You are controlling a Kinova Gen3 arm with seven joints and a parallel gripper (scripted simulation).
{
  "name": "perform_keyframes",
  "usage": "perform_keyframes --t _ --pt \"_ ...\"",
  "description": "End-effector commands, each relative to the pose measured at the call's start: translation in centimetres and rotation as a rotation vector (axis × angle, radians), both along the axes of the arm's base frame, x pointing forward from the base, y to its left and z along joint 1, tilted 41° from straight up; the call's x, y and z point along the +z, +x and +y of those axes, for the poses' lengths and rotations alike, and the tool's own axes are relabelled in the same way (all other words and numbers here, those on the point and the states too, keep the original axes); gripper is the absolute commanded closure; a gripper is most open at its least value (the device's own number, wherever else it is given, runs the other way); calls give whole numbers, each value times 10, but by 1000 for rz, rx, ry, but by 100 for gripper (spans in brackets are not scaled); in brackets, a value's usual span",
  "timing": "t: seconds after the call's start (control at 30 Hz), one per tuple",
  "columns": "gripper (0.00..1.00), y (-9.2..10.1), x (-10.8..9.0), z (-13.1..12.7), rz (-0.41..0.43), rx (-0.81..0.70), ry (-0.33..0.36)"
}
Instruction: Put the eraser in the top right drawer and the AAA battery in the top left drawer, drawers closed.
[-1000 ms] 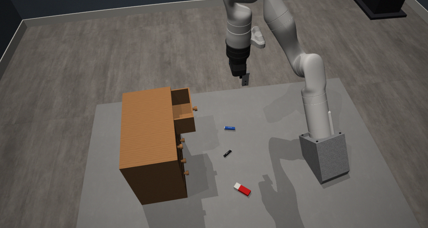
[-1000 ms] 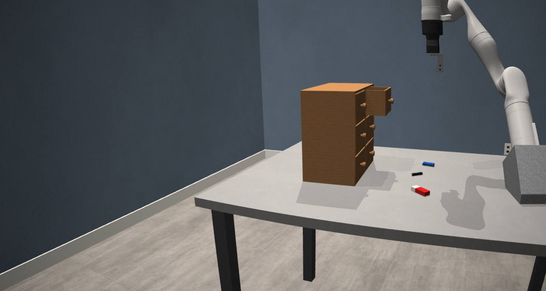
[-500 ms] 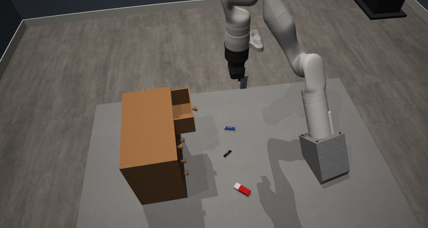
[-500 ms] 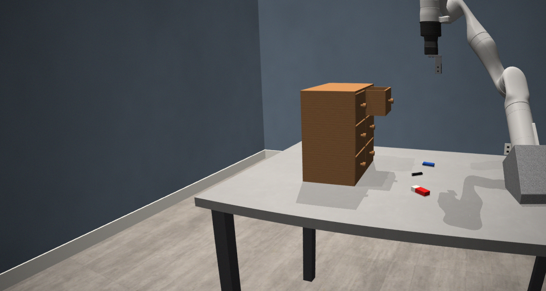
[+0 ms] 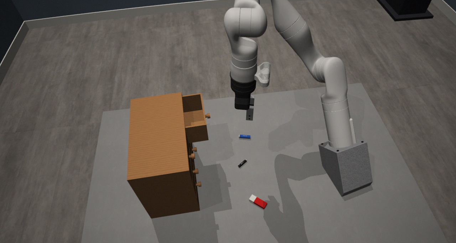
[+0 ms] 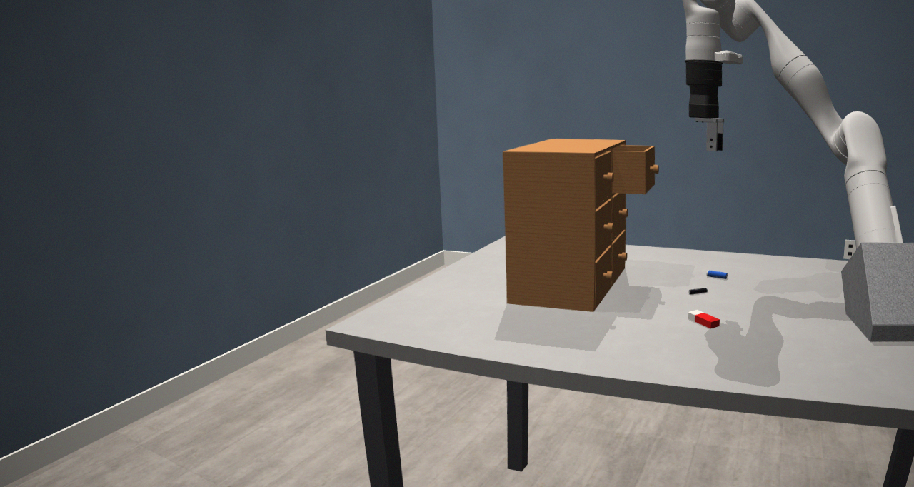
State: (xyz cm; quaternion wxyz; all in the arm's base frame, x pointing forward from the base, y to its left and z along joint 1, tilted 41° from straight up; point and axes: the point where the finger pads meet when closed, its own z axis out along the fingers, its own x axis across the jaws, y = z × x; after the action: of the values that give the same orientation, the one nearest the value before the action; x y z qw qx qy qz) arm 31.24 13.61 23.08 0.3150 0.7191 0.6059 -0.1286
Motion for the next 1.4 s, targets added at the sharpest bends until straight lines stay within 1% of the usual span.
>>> perform_keyframes --t 0.0,0.13,0.2,0.37,0.5,0.6,0.7,0.77,0.9,1.07,1.2,1.37 --pt "33 6 -35 4 7 -27 -9" --pt "33 20 -80 8 -53 -98 8" --pt "33 20 -80 8 -53 -98 8" --pt "33 33 -138 10 -124 -183 27" --pt "33 38 -183 9 -174 -242 41" --pt "33 39 -212 7 -205 -279 50" --pt "33 38 -237 4 -230 -311 57" --pt "33 38 -237 4 -230 -311 57" --pt "33 36 -262 0 -254 -342 64" --pt "33 34 -281 -3 -271 -365 69" --pt "33 33 -287 -4 -276 -372 70" --pt "33 33 -288 -4 -277 -373 70"
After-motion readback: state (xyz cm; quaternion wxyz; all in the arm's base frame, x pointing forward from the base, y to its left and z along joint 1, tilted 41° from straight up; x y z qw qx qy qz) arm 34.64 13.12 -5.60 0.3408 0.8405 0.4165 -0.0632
